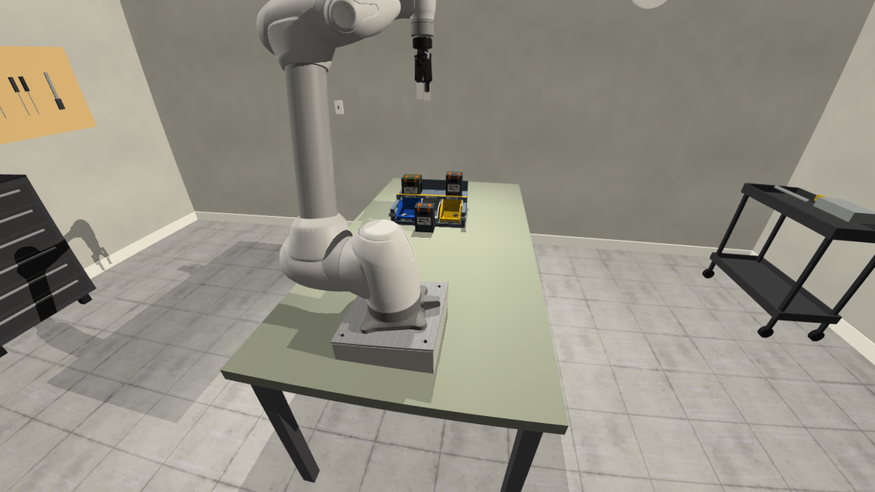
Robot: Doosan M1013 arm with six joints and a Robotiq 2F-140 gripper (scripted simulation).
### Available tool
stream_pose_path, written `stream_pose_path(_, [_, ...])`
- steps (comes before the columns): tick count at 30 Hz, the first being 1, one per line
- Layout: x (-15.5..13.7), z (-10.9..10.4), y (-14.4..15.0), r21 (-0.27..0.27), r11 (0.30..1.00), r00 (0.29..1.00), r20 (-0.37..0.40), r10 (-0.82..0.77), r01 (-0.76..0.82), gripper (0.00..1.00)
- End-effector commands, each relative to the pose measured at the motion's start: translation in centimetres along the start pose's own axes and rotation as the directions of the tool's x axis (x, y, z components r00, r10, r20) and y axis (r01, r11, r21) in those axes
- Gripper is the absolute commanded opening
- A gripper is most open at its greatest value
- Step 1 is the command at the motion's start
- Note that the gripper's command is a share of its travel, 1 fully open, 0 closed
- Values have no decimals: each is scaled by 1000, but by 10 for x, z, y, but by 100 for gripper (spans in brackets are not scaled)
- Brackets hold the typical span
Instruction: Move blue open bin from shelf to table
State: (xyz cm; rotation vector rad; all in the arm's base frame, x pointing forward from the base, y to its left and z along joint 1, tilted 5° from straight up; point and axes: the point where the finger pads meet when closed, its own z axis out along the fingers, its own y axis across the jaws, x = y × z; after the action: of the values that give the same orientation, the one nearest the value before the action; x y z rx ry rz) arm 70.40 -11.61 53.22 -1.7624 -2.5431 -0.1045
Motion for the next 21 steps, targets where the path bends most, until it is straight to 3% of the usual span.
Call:
stream_pose_path(1, [0, 0, 0, 0, 990, 990, 0, 143, -143, 57])
stream_pose_path(3, [0, 0, 0, 0, 969, 969, 0, 245, -245, 57])
stream_pose_path(15, [0, 0, 0, 0, 969, 969, 0, 245, -245, 57])
stream_pose_path(21, [0, 0, 0, 0, 878, 878, 0, 479, -479, 57])
